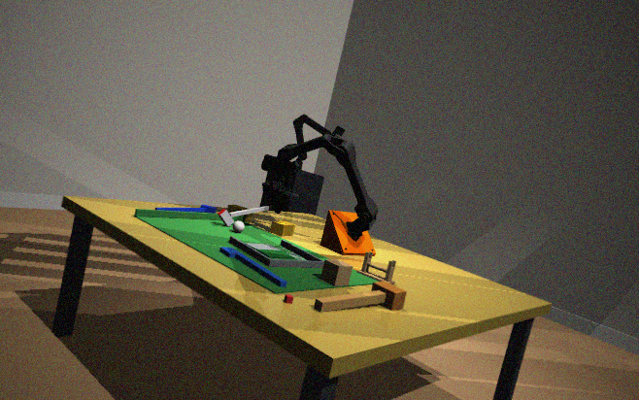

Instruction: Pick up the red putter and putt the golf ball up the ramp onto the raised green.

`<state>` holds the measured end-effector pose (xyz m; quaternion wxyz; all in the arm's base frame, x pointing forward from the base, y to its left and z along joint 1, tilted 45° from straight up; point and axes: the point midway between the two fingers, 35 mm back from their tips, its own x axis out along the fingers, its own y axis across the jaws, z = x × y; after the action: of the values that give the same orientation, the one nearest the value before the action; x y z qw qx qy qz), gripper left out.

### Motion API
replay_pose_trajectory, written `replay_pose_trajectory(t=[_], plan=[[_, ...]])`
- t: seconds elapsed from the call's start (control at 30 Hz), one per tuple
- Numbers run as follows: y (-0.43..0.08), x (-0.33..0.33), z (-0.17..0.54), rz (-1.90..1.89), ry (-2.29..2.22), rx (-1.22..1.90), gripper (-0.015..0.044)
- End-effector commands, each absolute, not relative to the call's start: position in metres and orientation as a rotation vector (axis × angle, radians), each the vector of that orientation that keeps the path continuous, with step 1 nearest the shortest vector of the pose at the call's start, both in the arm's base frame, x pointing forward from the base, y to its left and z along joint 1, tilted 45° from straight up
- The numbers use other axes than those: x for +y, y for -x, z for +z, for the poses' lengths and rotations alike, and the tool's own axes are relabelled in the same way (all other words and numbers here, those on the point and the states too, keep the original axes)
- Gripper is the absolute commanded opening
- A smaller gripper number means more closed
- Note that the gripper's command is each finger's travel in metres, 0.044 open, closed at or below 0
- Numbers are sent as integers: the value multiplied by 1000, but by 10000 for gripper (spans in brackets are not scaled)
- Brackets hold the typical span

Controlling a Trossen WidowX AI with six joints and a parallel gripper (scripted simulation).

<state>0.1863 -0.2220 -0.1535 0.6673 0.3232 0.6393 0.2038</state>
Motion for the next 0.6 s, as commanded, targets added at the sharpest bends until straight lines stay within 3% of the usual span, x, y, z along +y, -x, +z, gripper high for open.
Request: replay_pose_trajectory(t=[0.0,0.4,0.57], plan=[[-187,-221,-153,460,-730,1442,0],[-207,-132,-64,469,-731,1439,0],[-206,-126,-59,470,-732,1439,0]])
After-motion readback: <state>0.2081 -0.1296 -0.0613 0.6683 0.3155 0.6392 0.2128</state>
